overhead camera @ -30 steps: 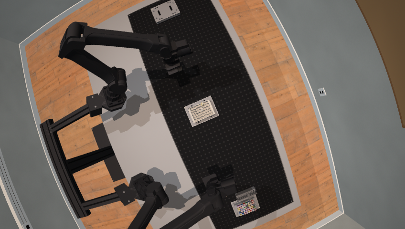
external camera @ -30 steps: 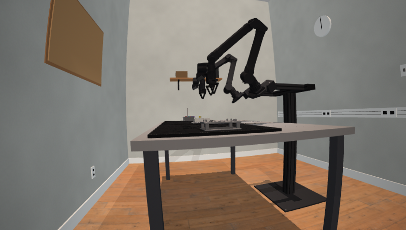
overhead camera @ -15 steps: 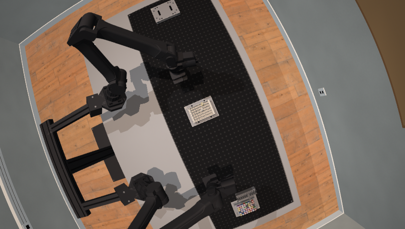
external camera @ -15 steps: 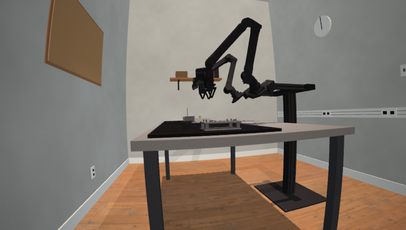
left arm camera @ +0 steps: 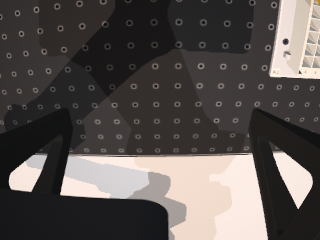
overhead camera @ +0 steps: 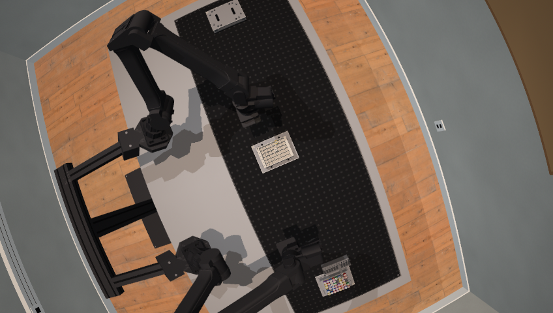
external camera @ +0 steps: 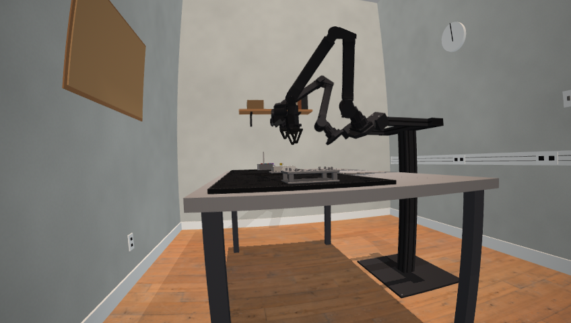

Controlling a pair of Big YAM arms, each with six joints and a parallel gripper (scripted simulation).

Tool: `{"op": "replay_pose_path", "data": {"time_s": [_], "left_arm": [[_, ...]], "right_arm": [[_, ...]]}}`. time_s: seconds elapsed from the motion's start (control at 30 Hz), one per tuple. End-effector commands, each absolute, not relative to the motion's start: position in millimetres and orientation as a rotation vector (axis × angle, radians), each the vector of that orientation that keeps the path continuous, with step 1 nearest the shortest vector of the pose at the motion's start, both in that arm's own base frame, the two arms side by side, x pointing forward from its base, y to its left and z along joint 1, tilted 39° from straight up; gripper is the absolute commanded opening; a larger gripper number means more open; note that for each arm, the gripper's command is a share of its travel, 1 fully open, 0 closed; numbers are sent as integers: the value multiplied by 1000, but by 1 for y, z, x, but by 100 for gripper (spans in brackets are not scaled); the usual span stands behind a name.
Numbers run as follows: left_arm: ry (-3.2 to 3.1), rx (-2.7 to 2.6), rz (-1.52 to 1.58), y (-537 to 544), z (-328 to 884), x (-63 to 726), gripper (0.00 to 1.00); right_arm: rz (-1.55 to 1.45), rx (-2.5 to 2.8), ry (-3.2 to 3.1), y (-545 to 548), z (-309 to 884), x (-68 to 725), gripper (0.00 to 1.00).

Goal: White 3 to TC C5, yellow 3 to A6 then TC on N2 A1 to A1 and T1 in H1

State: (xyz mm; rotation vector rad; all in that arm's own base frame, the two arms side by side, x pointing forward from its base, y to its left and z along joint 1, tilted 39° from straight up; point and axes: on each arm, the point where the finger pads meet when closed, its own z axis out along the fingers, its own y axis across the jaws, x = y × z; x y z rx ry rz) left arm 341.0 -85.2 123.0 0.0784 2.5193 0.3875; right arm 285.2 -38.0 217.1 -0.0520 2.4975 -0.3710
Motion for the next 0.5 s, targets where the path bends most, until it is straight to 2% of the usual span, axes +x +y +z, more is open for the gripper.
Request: {"op": "replay_pose_path", "data": {"time_s": [0.0, 0.47], "left_arm": [[2472, 35, 339, -108, 137, 363, 100], [2476, 37, 338, -146, 108, 380, 100]], "right_arm": [[-366, -36, 2477, -38, 230, 289, 24], [-366, -36, 2477, -38, 230, 289, 24]]}}
